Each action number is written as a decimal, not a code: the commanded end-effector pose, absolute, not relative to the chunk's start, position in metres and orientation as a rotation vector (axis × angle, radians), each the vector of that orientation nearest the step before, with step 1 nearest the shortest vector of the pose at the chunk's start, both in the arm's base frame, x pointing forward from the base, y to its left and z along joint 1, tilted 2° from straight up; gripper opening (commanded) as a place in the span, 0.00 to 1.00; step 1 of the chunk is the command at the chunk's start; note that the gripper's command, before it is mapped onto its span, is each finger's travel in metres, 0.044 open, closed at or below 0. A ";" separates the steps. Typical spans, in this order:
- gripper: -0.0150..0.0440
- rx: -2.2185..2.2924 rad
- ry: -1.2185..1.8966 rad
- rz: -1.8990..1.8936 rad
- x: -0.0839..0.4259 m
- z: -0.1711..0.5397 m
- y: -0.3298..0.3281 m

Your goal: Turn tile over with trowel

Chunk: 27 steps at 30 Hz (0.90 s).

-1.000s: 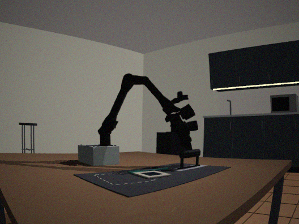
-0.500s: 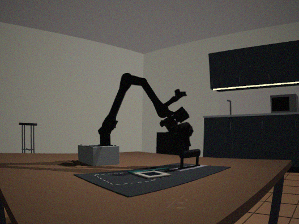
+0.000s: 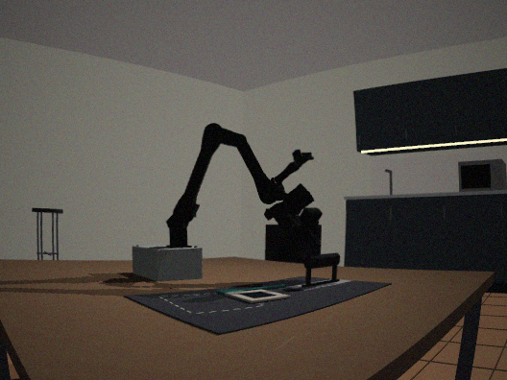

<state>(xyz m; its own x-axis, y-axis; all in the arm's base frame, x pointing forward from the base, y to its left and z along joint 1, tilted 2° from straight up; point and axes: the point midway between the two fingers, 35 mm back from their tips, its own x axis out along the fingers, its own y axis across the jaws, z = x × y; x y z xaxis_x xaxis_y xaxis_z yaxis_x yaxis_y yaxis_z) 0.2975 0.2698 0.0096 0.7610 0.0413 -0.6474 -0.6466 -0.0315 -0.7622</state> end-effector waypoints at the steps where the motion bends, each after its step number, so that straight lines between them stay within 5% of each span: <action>1: 0.76 -1.530 0.515 0.591 0.299 0.006 0.267; 27: 0.76 -1.530 0.514 0.589 0.331 -0.020 0.270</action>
